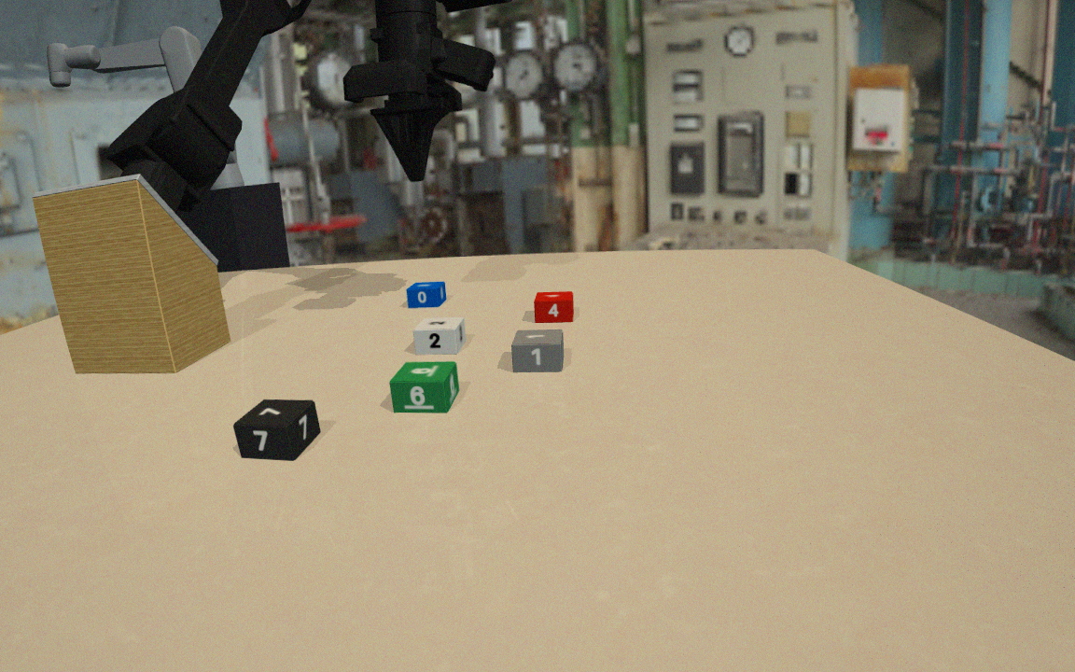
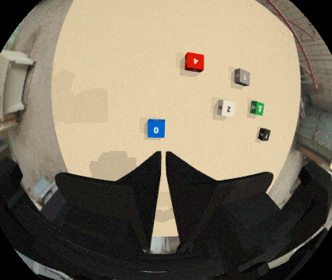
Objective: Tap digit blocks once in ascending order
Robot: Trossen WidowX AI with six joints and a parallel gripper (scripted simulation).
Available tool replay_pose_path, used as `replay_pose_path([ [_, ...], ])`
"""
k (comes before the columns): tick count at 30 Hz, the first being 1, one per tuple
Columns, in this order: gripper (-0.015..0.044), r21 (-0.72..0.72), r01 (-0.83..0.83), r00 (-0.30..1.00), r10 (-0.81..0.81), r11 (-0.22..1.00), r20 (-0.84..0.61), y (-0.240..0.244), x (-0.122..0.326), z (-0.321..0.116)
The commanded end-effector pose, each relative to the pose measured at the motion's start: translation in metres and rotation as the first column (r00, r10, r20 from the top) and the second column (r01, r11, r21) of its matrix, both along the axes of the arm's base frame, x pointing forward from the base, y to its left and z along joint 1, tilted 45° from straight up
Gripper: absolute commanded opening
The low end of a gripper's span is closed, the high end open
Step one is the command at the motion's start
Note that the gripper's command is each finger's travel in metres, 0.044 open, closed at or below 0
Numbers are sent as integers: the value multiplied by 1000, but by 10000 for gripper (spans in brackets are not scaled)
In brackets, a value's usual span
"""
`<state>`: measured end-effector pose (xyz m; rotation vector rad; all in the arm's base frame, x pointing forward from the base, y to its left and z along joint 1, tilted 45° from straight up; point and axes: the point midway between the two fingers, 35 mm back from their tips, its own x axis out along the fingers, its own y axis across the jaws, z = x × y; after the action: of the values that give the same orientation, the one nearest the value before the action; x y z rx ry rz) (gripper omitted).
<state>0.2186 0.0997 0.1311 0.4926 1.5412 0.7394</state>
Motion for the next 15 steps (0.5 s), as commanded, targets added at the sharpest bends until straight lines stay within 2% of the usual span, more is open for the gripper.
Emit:
replay_pose_path([
  [1,20,-9,3,1000,-3,1000,8,-14,32,-8],
  [9,20,-14,4,1000,-4,1000,13,-59,110,-59],
  [15,20,-11,2,1000,-2,1000,15,-95,149,-111],
])
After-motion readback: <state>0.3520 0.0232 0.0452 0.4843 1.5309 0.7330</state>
